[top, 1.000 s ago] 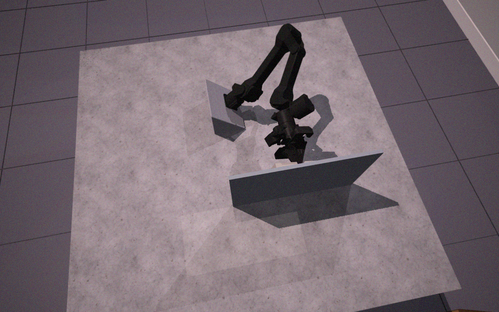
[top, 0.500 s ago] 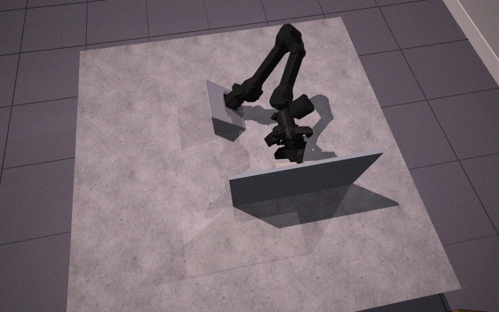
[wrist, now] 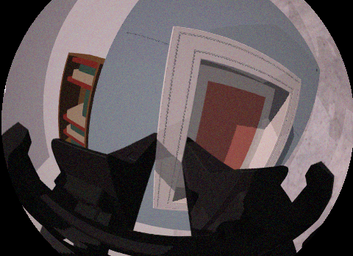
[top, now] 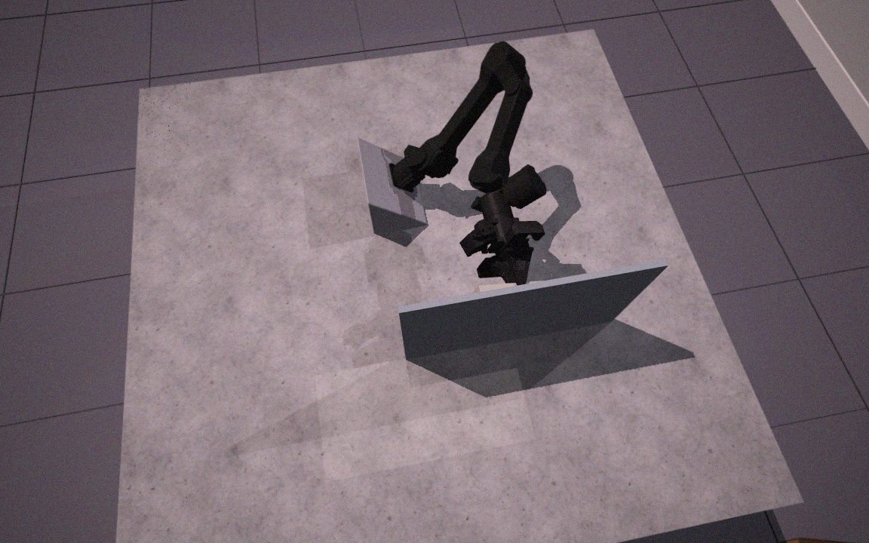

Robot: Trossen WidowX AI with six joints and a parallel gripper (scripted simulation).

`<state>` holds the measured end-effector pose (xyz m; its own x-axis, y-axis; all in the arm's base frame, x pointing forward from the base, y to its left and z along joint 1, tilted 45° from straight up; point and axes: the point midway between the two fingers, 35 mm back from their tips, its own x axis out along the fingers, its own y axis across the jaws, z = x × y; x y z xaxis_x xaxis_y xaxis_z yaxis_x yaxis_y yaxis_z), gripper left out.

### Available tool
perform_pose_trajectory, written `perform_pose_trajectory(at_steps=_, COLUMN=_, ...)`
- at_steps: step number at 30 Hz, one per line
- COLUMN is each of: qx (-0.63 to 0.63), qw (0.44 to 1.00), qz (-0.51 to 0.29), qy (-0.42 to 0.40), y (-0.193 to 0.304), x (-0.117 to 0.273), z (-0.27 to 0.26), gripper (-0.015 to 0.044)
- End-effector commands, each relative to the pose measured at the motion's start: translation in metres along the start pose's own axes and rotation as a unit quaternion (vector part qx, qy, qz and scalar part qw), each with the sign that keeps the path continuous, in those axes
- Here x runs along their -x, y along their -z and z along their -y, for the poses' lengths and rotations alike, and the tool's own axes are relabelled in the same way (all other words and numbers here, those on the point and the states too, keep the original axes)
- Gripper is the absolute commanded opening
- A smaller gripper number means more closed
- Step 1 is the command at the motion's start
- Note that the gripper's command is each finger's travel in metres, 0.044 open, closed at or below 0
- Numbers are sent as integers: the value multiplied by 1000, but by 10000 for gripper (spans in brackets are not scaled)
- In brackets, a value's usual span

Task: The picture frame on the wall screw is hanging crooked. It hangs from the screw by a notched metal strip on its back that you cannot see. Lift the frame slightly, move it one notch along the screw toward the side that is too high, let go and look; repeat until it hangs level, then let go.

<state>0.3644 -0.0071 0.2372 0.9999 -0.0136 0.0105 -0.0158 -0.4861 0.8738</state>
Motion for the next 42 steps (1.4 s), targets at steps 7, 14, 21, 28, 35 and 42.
perform_pose_trajectory(at_steps=7, qx=0, qw=1000, qz=1, qy=-1, y=0, x=0, z=0, gripper=0)
perform_pose_trajectory(at_steps=14, qx=-1, qw=1000, qz=1, qy=-1, y=0, x=0, z=1, gripper=0)
perform_pose_trajectory(at_steps=21, qx=-3, qw=1000, qz=1, qy=-1, y=0, x=0, z=1, gripper=0)
perform_pose_trajectory(at_steps=28, qx=-39, qw=999, qz=1, qy=-1, y=0, x=0, z=2, gripper=0)
perform_pose_trajectory(at_steps=35, qx=-55, qw=998, qz=1, qy=-1, y=0, x=0, z=2, gripper=0)
perform_pose_trajectory(at_steps=42, qx=-76, qw=997, qz=1, qy=-1, y=-1, x=0, z=2, gripper=0)
